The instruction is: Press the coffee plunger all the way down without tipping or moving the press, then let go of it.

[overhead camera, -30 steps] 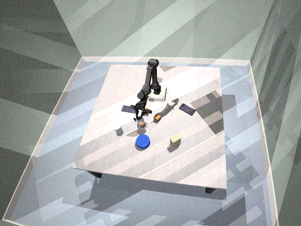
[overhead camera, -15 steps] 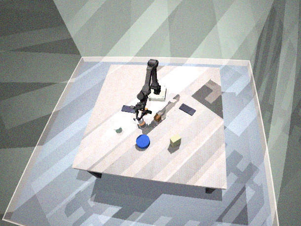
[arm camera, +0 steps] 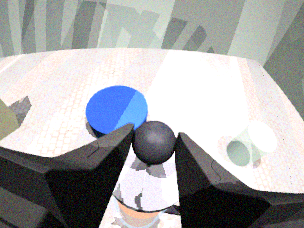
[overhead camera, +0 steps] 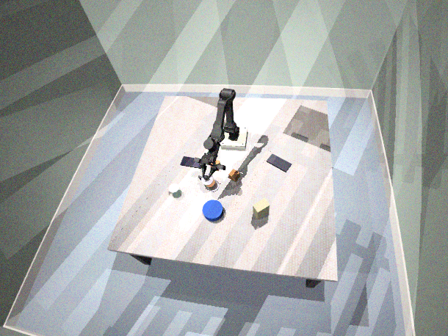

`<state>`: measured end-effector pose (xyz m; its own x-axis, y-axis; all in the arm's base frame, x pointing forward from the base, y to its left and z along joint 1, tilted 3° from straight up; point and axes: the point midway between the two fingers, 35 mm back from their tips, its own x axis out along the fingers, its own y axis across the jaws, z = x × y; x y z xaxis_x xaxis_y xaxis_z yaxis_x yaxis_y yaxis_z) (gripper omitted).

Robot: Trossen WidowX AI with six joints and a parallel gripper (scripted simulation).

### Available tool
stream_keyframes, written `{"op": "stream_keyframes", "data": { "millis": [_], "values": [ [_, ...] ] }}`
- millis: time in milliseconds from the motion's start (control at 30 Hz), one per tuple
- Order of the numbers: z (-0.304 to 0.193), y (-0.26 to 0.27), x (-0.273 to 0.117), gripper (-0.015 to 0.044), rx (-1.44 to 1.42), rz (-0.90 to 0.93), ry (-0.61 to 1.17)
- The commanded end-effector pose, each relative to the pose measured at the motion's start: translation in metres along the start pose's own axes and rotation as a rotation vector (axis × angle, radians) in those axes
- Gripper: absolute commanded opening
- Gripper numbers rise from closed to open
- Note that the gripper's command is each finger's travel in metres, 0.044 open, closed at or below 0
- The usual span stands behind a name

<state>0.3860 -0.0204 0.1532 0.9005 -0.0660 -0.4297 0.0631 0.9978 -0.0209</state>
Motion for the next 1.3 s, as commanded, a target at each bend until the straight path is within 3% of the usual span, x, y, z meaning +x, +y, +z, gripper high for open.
{"op": "stream_keyframes", "data": {
  "millis": [0, 667, 1067, 1267],
  "values": [
    [-0.004, 0.0, 0.002, 0.0123, -0.008, 0.0, 0.016],
    [0.0, 0.0, 0.002, 0.0123, -0.001, 0.0, 0.004],
    [0.0, 0.0, 0.002, 0.0438, -0.001, 0.0, 0.004],
    [0.007, 0.0, -0.005, 0.044, -0.001, 0.0, 0.006]
  ]
}}
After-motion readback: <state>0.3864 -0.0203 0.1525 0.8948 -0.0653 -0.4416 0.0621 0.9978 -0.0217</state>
